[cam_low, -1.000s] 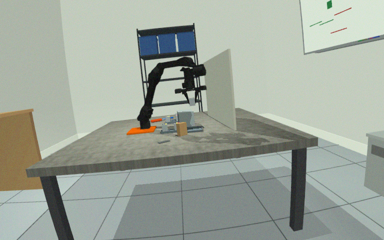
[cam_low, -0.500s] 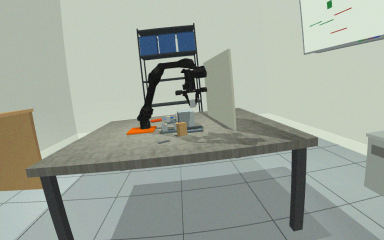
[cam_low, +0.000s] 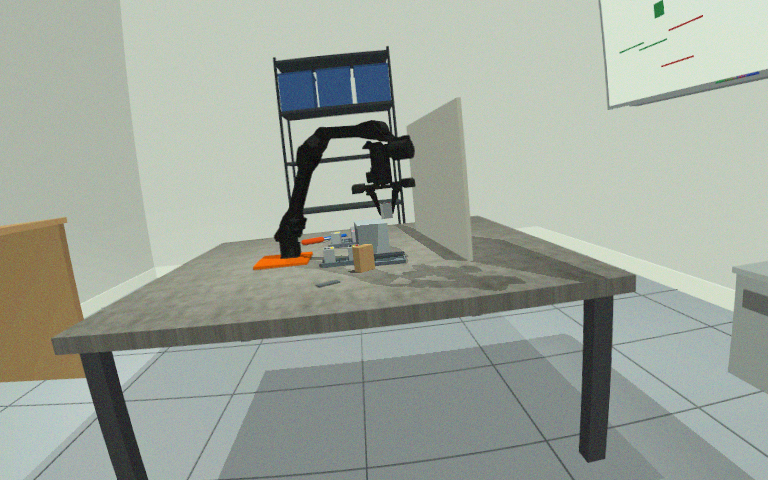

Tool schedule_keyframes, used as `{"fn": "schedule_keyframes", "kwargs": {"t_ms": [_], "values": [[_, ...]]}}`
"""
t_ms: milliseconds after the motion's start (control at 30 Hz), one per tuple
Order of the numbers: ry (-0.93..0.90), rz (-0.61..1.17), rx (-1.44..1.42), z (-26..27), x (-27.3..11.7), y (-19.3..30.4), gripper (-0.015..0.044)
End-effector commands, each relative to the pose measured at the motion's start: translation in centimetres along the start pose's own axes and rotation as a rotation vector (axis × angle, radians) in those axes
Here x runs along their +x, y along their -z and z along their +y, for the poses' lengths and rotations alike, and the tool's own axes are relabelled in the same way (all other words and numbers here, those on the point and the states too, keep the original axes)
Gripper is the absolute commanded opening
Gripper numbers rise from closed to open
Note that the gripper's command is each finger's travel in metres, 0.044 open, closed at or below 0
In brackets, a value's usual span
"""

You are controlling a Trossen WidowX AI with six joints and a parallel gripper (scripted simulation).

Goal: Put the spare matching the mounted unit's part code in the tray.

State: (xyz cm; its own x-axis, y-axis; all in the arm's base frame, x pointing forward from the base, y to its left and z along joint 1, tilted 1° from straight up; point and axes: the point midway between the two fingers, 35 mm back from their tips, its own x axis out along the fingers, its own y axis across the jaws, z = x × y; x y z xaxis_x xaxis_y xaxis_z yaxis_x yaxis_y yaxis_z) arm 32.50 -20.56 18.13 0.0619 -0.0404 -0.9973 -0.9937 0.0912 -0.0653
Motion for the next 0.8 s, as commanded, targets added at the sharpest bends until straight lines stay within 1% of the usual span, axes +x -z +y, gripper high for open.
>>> {"fn": "schedule_keyframes", "kwargs": {"t_ms": [0, 767], "values": [[0.002, -0.004, -0.005, -0.1, 0.3, 0.0, 0.0000], [-0.001, -0.005, -0.005, -0.2, 2.0, 0.0, 0.0000]]}}
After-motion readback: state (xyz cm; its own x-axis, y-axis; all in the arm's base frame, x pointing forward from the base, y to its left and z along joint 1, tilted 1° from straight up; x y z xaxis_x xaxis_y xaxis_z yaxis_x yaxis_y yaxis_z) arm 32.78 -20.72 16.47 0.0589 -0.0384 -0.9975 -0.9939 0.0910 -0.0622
